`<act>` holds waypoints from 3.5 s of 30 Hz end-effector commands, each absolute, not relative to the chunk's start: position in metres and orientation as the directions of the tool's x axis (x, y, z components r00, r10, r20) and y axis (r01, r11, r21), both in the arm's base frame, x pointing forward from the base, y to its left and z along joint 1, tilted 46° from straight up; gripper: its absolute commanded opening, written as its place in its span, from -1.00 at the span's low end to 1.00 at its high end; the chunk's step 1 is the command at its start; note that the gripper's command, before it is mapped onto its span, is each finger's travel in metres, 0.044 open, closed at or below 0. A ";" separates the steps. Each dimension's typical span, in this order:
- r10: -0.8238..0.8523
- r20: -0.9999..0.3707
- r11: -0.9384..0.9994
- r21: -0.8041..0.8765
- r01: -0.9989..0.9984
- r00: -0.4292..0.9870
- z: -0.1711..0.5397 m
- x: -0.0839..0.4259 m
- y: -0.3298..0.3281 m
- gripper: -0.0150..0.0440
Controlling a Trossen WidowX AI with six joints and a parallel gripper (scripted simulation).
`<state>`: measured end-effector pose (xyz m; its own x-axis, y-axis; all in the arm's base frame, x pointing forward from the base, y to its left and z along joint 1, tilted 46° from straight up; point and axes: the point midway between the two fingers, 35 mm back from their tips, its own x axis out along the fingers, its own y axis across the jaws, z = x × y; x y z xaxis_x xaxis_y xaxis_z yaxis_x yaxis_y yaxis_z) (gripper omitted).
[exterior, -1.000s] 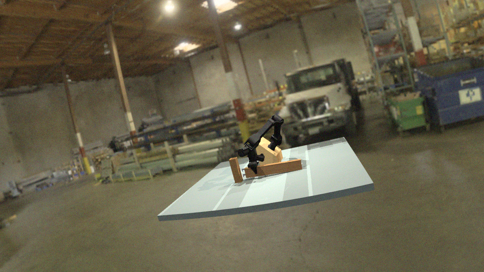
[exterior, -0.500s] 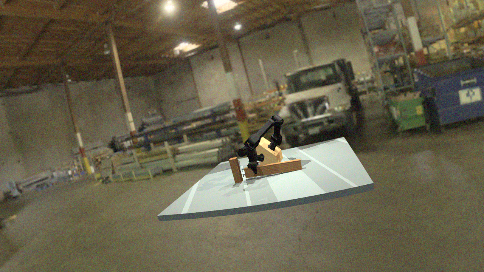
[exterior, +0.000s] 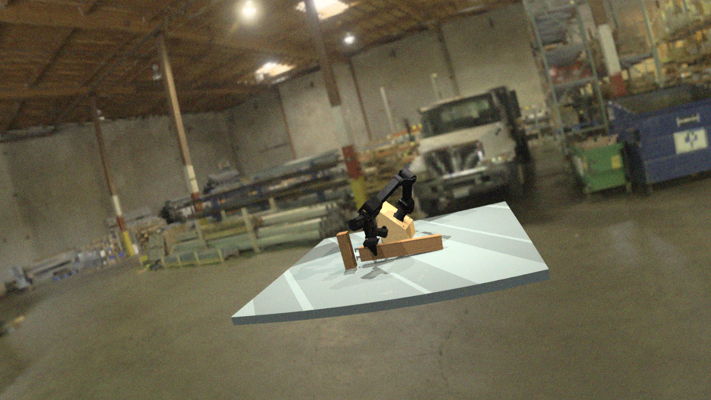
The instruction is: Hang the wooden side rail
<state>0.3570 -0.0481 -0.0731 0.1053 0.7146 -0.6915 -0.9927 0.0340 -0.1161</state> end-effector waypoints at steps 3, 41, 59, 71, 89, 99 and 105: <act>0.709 -0.696 0.041 -0.123 -0.992 0.115 -0.073 0.358 -0.054 -0.49; 0.709 -0.696 0.041 -0.123 -0.992 0.115 -0.076 0.358 -0.056 -0.49; 0.709 -0.696 0.041 -0.123 -0.992 0.115 -0.076 0.357 -0.059 -0.49; 0.709 -0.696 0.041 -0.123 -0.992 0.115 -0.078 0.357 -0.059 -0.49; 0.709 -0.696 0.041 -0.123 -0.992 0.116 -0.079 0.358 -0.060 -0.49; 0.709 -0.696 0.041 -0.123 -0.992 0.116 -0.079 0.357 -0.061 -0.49; 0.709 -0.696 0.041 -0.123 -0.992 0.115 -0.080 0.357 -0.061 -0.49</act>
